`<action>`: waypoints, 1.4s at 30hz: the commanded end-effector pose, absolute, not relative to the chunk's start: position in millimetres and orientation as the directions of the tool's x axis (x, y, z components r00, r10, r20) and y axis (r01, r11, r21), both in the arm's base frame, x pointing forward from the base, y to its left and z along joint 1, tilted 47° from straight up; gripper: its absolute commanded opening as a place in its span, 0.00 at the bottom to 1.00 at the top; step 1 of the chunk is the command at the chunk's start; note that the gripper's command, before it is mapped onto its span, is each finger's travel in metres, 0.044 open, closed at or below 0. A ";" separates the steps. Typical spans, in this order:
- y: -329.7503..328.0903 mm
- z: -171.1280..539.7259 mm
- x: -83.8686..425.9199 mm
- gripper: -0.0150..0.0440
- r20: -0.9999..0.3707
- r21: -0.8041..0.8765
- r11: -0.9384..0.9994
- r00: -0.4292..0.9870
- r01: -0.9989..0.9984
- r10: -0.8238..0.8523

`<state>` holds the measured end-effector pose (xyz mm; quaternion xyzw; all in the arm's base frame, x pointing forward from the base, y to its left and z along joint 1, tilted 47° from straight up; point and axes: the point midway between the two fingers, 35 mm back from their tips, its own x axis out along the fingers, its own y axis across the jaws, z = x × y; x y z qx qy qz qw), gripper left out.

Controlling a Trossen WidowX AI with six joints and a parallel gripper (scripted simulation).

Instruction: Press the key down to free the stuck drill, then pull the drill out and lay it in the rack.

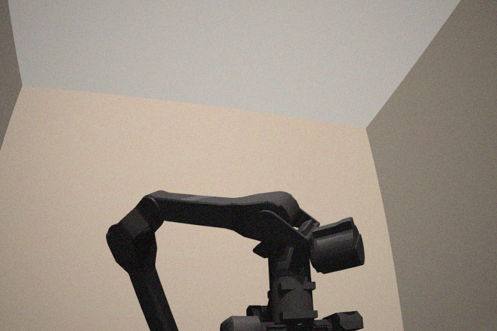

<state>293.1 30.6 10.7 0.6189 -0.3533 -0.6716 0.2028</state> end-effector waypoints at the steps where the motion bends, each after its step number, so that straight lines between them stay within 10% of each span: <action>1: 55.1 28.7 303.5 0.52 -0.697 0.717 -0.676 -0.137 -0.170 -0.704; 12: 54.4 61.3 308.2 1.00 -0.706 0.685 -0.630 -0.123 -0.364 -0.697; 17: -22.6 87.6 299.7 1.00 -0.711 0.421 -0.279 -0.123 -0.863 -0.692; 25: -92.4 109.5 269.1 1.00 -0.690 -0.019 0.209 -0.138 -0.978 -0.710; 42: -93.5 109.8 268.4 1.00 -0.690 -0.027 0.217 -0.139 -0.976 -0.711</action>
